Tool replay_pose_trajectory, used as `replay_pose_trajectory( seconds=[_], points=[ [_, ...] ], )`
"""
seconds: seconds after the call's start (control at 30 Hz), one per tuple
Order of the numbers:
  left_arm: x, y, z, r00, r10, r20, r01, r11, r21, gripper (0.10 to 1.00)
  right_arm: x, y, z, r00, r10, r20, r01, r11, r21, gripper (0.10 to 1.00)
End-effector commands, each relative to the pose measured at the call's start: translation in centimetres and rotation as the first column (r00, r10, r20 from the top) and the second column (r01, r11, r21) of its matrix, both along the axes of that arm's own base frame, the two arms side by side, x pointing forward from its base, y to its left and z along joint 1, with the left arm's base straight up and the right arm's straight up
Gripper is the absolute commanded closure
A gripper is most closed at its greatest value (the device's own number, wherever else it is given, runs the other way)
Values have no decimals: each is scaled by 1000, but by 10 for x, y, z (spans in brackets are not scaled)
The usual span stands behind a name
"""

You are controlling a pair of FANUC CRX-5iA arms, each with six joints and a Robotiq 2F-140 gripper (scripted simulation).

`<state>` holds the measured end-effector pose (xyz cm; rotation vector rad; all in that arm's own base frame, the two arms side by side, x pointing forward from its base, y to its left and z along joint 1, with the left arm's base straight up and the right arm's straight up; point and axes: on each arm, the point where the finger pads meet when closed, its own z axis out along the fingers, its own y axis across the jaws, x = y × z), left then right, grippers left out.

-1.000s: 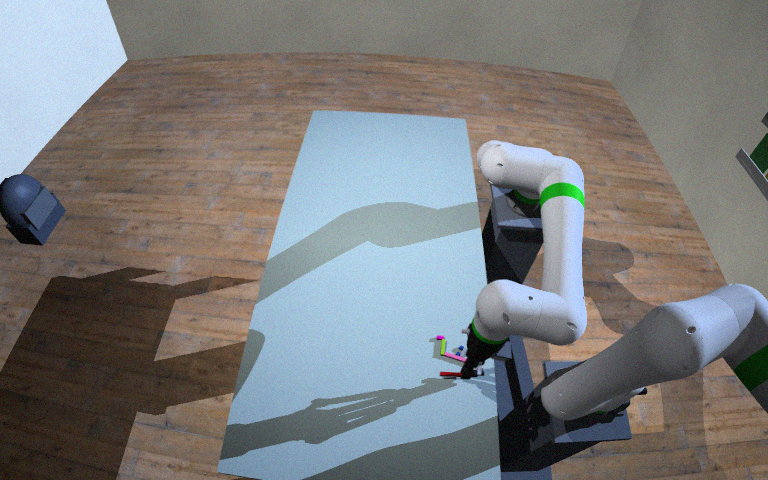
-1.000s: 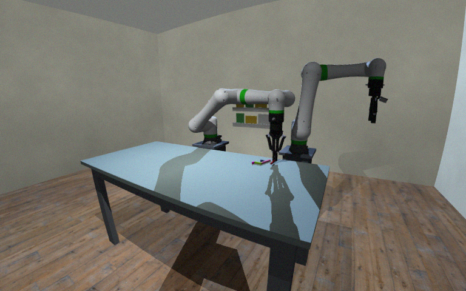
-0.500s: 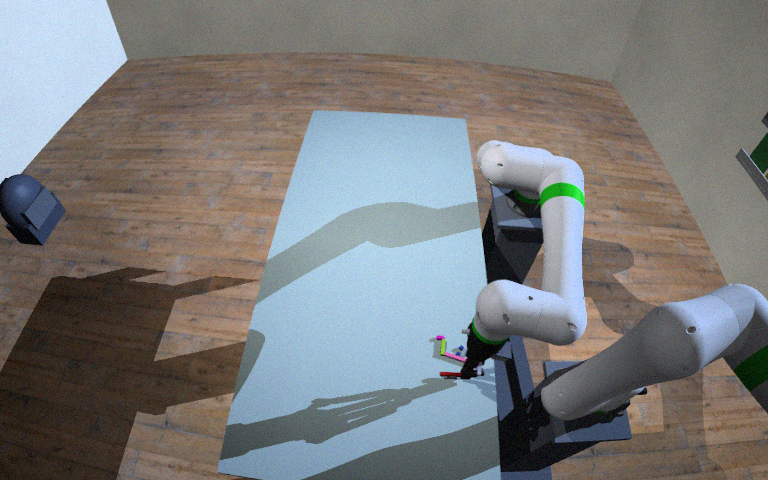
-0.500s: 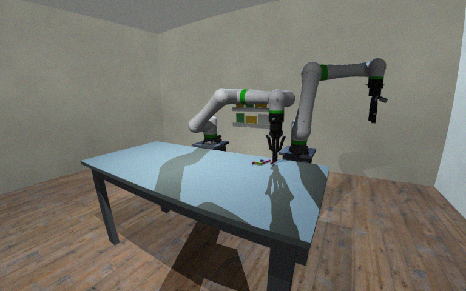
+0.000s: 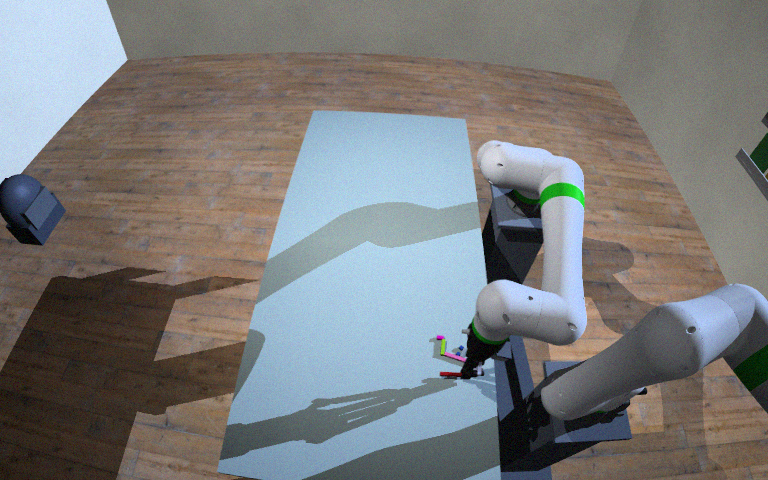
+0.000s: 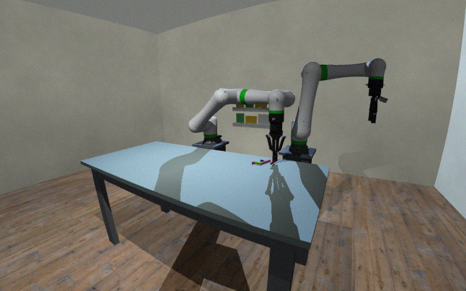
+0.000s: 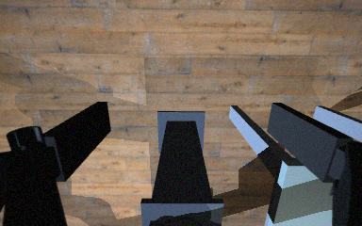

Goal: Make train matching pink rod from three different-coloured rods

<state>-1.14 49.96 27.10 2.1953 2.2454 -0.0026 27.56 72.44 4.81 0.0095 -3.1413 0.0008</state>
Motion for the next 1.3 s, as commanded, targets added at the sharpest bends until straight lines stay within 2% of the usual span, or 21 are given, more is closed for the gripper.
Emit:
replay_pose_trajectory(
  seconds=[0.0, 0.8, 1.27],
  points=[
    [0, 0, 1, 1000, 0, 0, 0, 1000, 2, 98, 0, 0, 2, 1000, 0, 1, 0, 1000, 2, 974],
    [0, 0, 1, 1000, 0, 0, 0, 1000, 2, 98, 0, 1, -9, 1000, 0, 1, 0, 1000, 2, 974],
    [0, 0, 1, 1000, 0, 0, 0, 1000, 2, 98, 0, 1, -10, 1000, 0, 1, 0, 1000, 2, 974]
  ],
)
